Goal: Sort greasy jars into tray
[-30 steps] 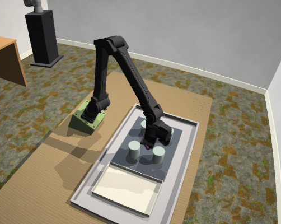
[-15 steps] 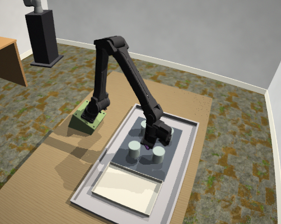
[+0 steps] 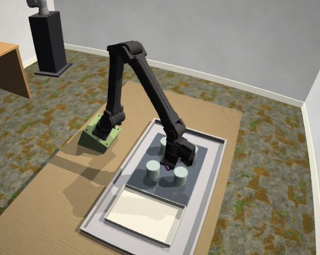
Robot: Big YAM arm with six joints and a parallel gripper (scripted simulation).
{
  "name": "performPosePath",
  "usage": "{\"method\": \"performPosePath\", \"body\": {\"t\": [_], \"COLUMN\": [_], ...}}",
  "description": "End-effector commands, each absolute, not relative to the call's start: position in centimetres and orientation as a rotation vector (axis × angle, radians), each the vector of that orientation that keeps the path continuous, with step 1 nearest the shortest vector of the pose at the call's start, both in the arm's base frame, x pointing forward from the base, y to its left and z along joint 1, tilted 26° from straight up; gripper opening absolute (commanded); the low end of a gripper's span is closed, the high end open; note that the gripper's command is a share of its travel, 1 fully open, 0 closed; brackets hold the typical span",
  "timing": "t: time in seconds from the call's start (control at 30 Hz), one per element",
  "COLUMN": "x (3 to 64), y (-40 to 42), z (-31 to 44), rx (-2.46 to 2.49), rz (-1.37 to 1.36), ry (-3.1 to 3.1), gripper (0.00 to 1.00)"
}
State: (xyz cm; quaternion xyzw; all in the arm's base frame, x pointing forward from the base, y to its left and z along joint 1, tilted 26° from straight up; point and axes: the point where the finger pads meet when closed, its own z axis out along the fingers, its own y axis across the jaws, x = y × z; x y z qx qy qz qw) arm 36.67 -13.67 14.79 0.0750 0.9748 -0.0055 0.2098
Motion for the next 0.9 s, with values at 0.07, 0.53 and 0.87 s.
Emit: {"method": "performPosePath", "body": {"t": [0.07, 0.53, 0.87], "x": [38.20, 38.34, 38.46], "y": [-13.91, -13.94, -13.96], "z": [16.11, 16.18, 16.24], "rx": [0.207, 0.207, 0.207], "rz": [-0.027, -0.027, -0.027], "ry": [2.684, 2.684, 2.684], "gripper": [0.00, 0.00, 0.00]}}
